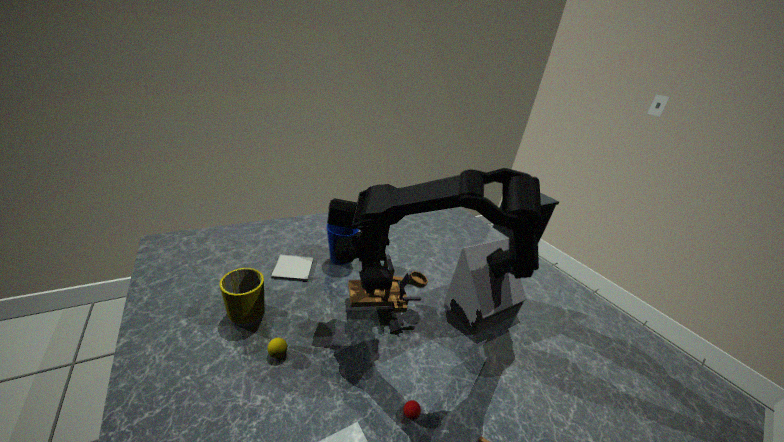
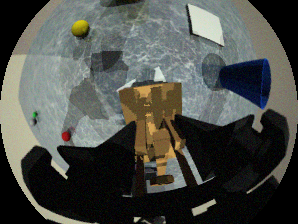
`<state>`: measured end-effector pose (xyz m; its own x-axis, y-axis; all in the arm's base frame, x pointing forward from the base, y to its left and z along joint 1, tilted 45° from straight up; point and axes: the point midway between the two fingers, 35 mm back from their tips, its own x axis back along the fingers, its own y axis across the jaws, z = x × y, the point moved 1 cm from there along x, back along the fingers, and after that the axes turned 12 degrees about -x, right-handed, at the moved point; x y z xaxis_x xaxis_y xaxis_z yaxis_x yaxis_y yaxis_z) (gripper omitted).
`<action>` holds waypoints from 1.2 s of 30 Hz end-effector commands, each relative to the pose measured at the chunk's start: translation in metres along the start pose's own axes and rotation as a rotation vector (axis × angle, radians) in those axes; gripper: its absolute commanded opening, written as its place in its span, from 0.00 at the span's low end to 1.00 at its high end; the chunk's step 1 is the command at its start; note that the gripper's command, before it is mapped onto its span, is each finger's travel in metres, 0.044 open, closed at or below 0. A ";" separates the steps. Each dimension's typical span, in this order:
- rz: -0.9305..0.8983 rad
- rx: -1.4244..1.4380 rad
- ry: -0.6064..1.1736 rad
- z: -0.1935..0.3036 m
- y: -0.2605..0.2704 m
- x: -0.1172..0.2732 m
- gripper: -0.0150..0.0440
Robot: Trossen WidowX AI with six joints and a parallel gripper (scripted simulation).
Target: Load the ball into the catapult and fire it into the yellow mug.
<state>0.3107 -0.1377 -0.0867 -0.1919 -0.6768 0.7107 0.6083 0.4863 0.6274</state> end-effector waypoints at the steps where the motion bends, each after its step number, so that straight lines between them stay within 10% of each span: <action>1: 0.004 0.003 0.003 0.000 0.000 -0.001 0.25; 36: 0.007 0.008 0.005 0.000 0.001 -0.043 0.30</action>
<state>0.3193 -0.1073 -0.1172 -0.1825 -0.6769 0.7131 0.6037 0.4953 0.6247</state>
